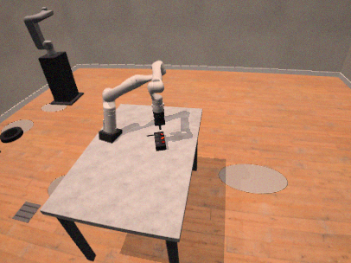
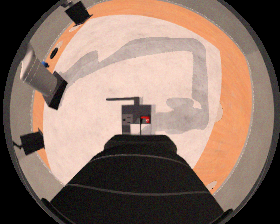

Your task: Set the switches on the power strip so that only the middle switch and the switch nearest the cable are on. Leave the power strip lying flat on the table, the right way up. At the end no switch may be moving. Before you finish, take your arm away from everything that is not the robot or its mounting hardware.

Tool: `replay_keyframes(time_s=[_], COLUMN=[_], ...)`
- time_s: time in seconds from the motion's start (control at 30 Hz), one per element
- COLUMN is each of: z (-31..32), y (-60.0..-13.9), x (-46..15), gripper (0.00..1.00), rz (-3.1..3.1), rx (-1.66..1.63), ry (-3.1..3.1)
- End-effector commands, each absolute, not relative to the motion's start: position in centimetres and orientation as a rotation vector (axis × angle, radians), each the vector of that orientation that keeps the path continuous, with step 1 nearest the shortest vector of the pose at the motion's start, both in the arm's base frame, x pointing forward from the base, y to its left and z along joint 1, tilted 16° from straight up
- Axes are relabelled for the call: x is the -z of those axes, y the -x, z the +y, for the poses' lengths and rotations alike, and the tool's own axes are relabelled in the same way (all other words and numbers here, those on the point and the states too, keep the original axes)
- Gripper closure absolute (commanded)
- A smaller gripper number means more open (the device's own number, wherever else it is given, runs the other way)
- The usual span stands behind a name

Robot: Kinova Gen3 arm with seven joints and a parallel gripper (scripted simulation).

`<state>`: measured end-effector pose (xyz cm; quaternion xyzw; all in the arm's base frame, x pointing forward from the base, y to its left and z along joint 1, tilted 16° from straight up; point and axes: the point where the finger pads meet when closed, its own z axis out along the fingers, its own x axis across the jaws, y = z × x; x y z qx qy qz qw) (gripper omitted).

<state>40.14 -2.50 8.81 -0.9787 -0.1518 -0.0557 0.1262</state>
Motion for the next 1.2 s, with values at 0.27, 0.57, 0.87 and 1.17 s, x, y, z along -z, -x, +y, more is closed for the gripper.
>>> replay_keyframes(time_s=[0.27, 0.57, 0.87, 1.17], z=[-2.5, -2.4, -2.2, -1.9], y=[-40.2, -40.2, -40.3, -40.4], x=[-8.8, -8.4, -7.6, -6.8], gripper=[1.00, 1.00, 1.00, 1.00], rz=[-0.442, -0.444, -0.444, -0.444], rx=[0.164, 0.162, 0.162, 0.162], ry=[2.851, 2.855, 2.855, 2.855])
